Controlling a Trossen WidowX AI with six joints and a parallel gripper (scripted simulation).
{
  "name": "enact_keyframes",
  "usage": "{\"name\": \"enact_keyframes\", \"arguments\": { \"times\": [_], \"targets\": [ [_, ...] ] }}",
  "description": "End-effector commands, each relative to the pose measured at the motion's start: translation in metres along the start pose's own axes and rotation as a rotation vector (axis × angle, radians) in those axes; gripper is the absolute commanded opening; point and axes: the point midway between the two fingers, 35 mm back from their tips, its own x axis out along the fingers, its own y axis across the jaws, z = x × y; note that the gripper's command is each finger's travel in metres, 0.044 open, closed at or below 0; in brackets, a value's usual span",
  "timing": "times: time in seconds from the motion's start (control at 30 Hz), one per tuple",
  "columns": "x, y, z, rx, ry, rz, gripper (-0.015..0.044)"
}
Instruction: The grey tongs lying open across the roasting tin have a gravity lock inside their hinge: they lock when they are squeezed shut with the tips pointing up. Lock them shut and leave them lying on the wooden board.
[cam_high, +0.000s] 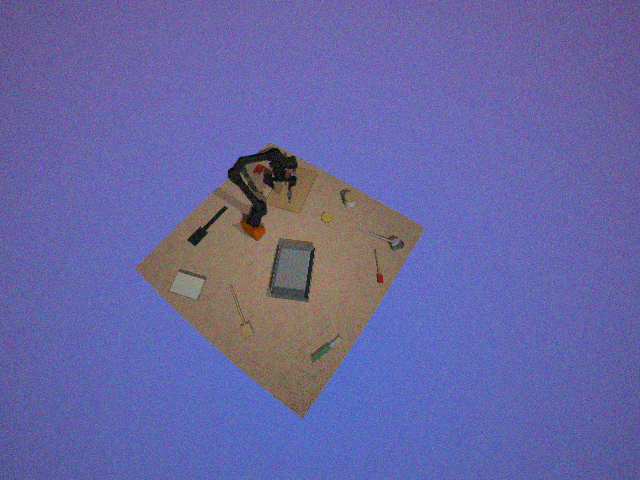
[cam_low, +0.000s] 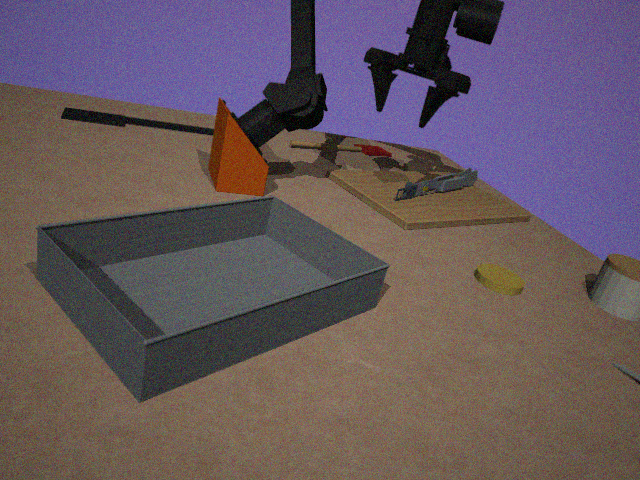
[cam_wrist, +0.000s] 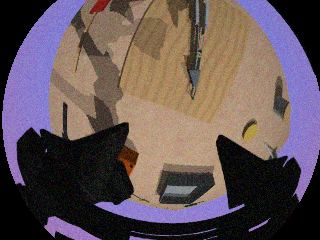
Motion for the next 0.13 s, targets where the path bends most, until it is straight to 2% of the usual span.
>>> {"name": "enact_keyframes", "arguments": {
  "times": [0.0,0.1],
  "targets": [
    [-0.0190,-0.0023,0.0030,0.023,0.043,-0.028,0.0440],
    [-0.0190,-0.0023,0.0030,0.023,0.043,-0.028,0.0440]
  ]
}}
